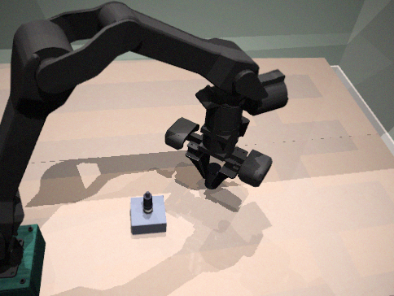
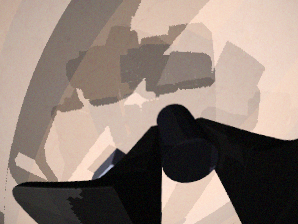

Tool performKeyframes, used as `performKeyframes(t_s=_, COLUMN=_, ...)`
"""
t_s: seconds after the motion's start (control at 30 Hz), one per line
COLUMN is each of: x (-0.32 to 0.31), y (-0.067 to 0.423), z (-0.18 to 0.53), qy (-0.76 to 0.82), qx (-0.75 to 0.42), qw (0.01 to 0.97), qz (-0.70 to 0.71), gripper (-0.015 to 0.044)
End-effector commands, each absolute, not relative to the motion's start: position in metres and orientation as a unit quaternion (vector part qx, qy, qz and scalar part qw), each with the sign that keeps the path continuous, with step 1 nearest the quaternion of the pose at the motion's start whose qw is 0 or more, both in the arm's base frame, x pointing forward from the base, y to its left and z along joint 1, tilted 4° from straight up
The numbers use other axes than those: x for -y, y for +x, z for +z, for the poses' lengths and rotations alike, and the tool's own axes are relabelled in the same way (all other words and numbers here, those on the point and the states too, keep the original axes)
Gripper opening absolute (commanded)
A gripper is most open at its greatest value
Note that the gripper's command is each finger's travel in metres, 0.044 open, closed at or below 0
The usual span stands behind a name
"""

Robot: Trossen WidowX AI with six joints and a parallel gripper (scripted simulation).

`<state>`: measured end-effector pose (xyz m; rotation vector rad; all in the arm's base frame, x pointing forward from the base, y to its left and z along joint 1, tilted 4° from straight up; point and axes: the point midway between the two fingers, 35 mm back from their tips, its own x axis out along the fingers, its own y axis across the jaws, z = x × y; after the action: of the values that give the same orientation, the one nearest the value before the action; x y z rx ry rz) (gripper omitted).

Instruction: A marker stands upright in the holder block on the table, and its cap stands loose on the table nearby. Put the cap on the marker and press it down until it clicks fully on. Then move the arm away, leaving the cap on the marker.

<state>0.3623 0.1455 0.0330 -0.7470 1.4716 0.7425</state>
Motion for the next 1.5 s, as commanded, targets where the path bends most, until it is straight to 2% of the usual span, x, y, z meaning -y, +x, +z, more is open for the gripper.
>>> performKeyframes(t_s=0.0, x=-0.144, y=0.355, z=0.041, qy=-0.326, qx=-0.638, qw=0.618, qz=0.325, gripper=0.0)
performKeyframes(t_s=1.47, x=-0.109, y=0.243, z=0.082, qy=-0.325, qx=-0.641, qw=0.614, qz=0.325, gripper=0.0)
